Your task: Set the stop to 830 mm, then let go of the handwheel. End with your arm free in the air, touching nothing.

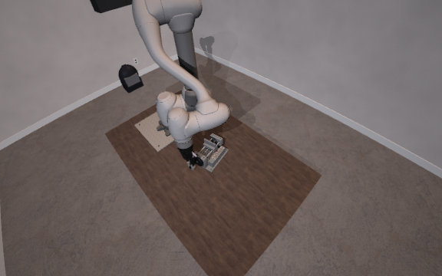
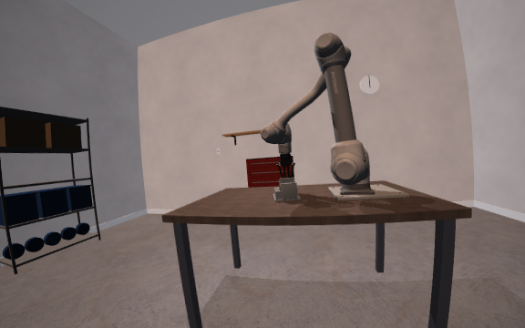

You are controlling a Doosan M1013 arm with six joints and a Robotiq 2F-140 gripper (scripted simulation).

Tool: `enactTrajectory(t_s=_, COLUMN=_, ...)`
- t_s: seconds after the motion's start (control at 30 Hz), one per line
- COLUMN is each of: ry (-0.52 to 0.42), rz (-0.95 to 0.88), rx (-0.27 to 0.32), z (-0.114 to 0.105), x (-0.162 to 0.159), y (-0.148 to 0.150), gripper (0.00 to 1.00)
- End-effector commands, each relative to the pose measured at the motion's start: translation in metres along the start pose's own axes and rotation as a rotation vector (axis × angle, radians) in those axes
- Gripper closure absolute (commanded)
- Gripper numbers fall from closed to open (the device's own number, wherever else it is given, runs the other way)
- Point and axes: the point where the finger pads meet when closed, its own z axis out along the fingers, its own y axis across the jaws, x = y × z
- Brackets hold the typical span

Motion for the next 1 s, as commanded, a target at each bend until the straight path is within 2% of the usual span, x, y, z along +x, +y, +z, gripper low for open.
enactTrajectory(t_s=0.0, ry=0.000, rz=0.001, rx=0.001, z=0.002, x=0.000, y=-0.003, gripper=0.96)
enactTrajectory(t_s=0.47, ry=0.000, rz=0.001, rx=0.001, z=0.006, x=0.000, y=-0.026, gripper=0.96)
enactTrajectory(t_s=0.97, ry=0.000, rz=0.001, rx=0.001, z=-0.020, x=0.000, y=-0.047, gripper=0.96)
